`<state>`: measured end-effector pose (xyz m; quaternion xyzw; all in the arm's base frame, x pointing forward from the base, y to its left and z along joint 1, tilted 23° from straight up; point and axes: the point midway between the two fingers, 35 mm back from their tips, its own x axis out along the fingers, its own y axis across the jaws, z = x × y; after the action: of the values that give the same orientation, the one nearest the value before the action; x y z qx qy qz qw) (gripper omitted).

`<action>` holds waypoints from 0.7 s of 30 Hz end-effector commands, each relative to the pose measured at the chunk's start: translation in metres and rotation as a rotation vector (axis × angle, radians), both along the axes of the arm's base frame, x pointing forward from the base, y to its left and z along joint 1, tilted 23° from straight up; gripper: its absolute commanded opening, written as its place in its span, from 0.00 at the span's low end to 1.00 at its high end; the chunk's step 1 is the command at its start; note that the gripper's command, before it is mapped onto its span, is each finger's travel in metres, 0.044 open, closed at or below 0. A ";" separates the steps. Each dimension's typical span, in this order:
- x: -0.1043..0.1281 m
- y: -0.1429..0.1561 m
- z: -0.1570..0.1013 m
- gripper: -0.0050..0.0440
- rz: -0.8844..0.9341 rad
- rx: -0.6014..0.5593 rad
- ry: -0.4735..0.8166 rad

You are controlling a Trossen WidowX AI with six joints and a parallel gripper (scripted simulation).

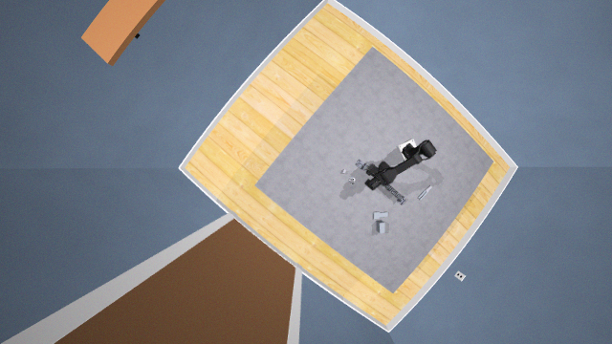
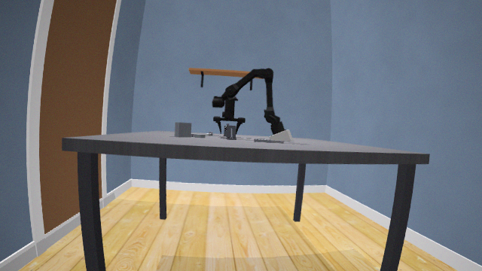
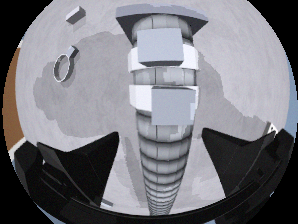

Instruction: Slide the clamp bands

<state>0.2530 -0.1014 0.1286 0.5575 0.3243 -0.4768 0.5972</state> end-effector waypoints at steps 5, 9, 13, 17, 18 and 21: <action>-0.012 0.021 0.038 1.00 0.003 0.002 -0.005; -0.012 0.021 0.038 1.00 0.003 0.002 -0.005; -0.012 0.021 0.038 1.00 0.003 0.002 -0.005; -0.012 0.021 0.038 1.00 0.003 0.002 -0.005; -0.012 0.021 0.038 1.00 0.003 0.002 -0.005; -0.012 0.021 0.038 1.00 0.003 0.002 -0.005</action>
<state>0.2410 -0.0801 0.1661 0.5594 0.3265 -0.4725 0.5977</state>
